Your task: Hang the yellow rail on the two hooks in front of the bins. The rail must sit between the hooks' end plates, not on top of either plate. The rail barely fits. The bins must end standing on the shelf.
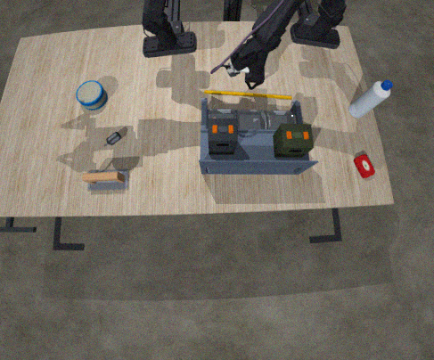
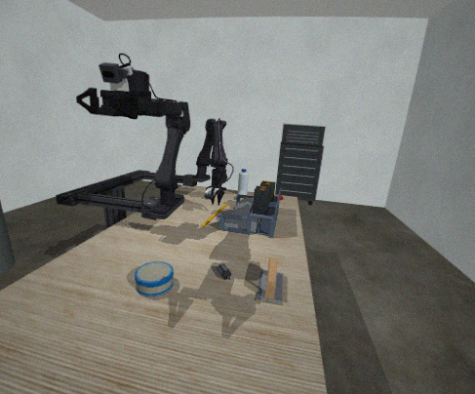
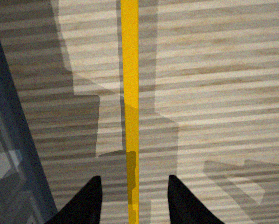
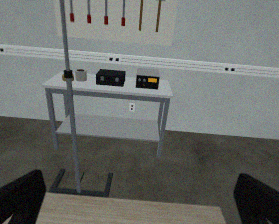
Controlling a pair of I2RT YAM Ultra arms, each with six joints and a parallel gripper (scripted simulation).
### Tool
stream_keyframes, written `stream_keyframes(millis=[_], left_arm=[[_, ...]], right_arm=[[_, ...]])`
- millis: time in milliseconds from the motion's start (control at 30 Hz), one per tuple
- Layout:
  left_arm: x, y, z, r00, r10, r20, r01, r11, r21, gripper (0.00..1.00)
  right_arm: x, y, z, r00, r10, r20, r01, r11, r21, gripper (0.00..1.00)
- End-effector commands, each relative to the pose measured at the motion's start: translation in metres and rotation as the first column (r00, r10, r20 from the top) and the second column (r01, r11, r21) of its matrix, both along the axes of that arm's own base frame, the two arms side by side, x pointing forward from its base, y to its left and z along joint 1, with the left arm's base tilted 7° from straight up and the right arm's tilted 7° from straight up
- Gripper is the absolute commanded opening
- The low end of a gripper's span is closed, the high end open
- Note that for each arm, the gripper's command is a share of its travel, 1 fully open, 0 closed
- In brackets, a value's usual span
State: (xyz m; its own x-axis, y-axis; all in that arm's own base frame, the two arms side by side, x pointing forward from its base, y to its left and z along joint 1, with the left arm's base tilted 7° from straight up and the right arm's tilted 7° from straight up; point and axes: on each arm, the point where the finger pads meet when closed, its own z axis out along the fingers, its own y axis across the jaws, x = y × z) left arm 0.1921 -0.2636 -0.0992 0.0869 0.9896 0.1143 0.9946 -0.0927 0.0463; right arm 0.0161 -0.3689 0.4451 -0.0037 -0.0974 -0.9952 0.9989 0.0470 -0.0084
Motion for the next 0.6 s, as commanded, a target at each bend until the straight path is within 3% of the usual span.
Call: stream_keyframes(millis=[0,567], left_arm=[[0.0111,-0.0139,0.0076,1.000,0.002,0.028,-0.001,0.999,-0.034,0.36],[0.0117,-0.0143,0.0086,1.000,0.004,0.028,-0.003,0.999,-0.035,0.36]], right_arm=[[-0.0070,0.0066,0.0110,1.000,-0.025,0.009,0.025,1.000,-0.014,1.00],[-0.0070,0.0066,0.0110,1.000,-0.025,0.009,0.025,1.000,-0.014,1.00]])
